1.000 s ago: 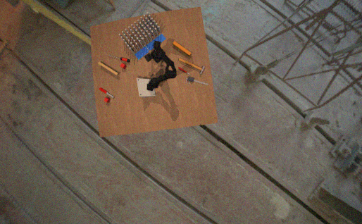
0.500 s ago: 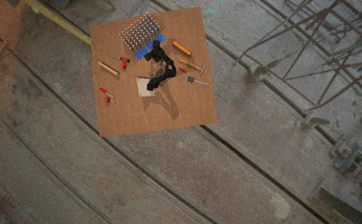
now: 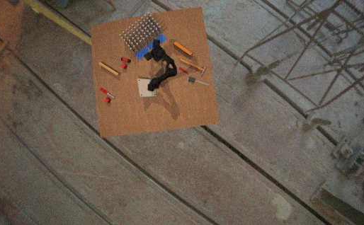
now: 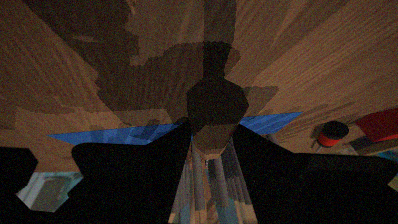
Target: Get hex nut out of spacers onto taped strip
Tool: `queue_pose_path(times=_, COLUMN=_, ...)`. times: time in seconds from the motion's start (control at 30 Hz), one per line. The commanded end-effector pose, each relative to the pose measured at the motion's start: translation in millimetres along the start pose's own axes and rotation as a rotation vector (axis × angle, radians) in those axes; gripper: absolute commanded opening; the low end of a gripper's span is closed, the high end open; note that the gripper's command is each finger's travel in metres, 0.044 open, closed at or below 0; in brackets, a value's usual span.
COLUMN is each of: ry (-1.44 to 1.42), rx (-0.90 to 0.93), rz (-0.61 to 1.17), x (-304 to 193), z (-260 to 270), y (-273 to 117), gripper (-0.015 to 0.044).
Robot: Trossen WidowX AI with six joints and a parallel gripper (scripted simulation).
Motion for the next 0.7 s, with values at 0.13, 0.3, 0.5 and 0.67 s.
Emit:
queue_pose_path(times=0.13, ry=0.005, rx=0.009, rz=0.008, x=-6, z=2, y=1, gripper=0.0)
queue_pose_path(times=0.3, ry=0.005, rx=0.009, rz=0.008, x=-9, z=3, y=3, gripper=0.0)
queue_pose_path(times=0.5, ry=0.005, rx=0.009, rz=0.008, x=-12, z=3, y=5, gripper=0.0)
queue_pose_path(times=0.67, ry=0.005, rx=0.009, rz=0.008, x=-15, z=3, y=7, gripper=0.0)
Point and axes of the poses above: the point midway between the two fingers, 35 mm back from their tips, its own y axis out along the fingers, its own z axis across the jaws, x = y × z, the point moved 8 cm from there along -y, back along the fingers, and after that the axes turned 5 degrees about -y, right-handed, at the moved point
